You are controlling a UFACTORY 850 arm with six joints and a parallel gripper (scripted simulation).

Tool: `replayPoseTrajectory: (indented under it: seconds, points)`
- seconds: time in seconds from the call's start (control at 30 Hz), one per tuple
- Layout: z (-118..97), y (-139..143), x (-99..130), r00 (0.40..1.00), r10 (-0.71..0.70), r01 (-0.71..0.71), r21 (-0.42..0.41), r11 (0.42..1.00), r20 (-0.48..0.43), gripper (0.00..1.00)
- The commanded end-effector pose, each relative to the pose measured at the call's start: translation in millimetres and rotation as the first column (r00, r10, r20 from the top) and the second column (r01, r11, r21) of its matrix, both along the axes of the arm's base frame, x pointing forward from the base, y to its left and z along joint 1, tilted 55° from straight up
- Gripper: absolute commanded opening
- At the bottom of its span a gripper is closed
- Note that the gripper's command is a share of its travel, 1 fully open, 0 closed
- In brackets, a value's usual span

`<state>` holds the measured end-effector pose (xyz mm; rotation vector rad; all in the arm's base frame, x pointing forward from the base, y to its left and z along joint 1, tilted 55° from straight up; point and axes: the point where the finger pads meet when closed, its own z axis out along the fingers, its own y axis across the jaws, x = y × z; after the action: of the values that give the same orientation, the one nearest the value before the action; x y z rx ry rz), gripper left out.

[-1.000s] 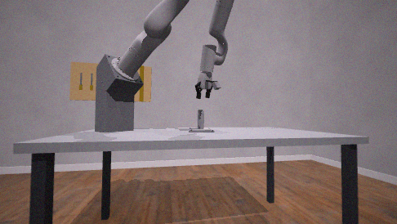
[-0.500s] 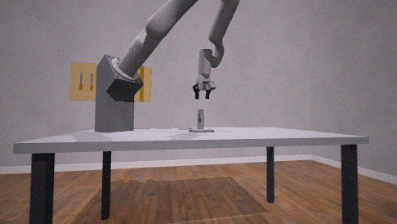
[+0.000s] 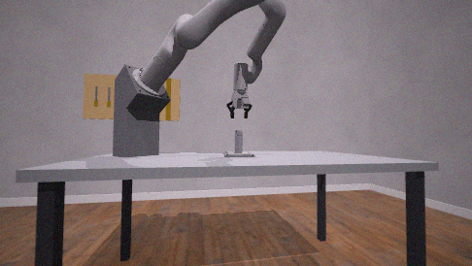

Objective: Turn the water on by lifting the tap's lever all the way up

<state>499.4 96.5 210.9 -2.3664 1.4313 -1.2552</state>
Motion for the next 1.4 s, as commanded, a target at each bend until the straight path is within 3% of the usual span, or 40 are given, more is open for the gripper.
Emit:
replayPoseTrajectory:
  seconds: [0.0,0.53,0.83,0.87,1.37]
  points:
    - [-18,34,8,0.992,-0.110,0.107,0.046,0.993,0.066,1.00]
    - [-56,107,19,0.931,-0.329,0.302,0.174,0.937,0.157,1.00]
    - [-58,111,20,0.926,-0.341,0.312,0.181,0.933,0.161,1.00]
    - [-58,111,20,0.926,-0.341,0.312,0.181,0.933,0.161,0.00]
    - [-58,111,20,0.926,-0.341,0.312,0.181,0.933,0.161,0.00]
